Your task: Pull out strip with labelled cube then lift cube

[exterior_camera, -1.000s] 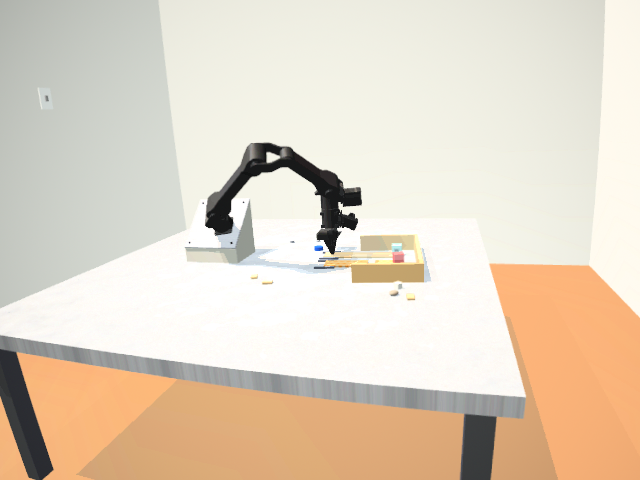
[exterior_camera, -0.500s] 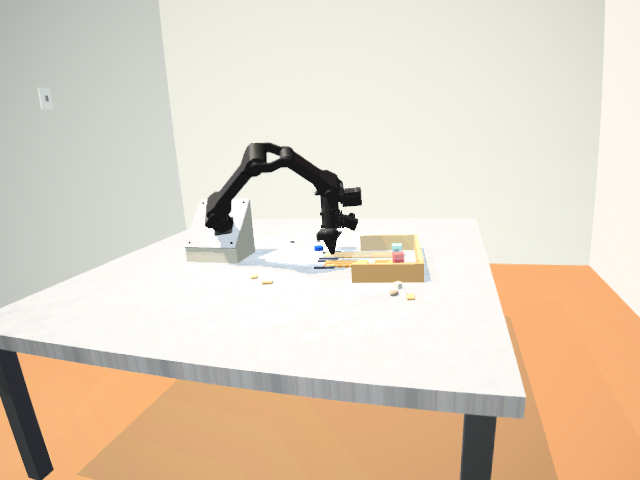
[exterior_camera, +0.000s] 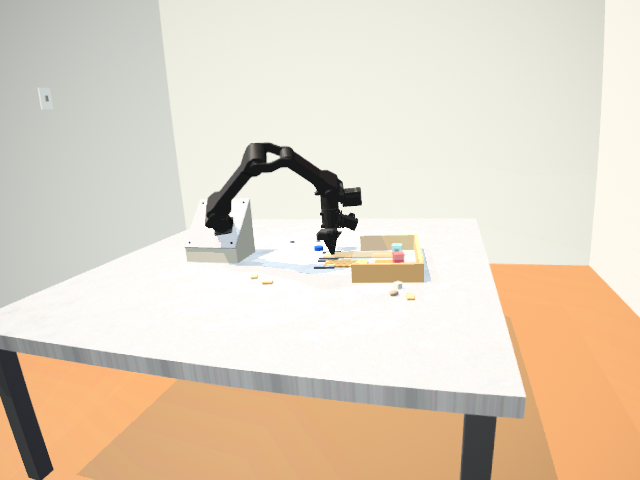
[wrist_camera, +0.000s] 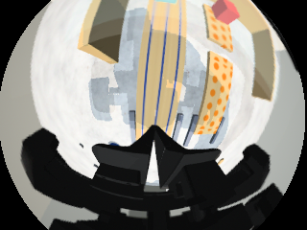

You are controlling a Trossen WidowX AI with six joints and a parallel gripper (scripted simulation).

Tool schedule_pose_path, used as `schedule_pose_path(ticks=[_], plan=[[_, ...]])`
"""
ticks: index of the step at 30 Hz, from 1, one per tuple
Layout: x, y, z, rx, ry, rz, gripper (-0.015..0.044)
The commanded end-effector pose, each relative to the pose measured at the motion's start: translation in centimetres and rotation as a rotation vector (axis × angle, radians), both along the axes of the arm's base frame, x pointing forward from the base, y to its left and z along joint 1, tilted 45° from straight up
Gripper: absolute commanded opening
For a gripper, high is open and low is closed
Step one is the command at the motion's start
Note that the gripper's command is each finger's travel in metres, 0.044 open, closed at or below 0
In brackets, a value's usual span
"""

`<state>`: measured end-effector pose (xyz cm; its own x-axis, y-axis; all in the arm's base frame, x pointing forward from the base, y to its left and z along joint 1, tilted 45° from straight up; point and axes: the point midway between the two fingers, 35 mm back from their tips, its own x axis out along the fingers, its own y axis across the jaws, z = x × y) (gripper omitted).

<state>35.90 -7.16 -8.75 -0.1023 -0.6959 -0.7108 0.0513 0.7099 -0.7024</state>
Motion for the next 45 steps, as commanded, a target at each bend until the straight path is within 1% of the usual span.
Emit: schedule_pose_path(ticks=[1,9,45], plan=[[0.0,-0.2,-0.2,-0.003,0.002,0.0,0.0],[-0.2,-0.3,-0.2,-0.003,0.002,0.0,0.0],[-5.6,0.2,-0.1,-0.002,0.005,0.0,0.0]])
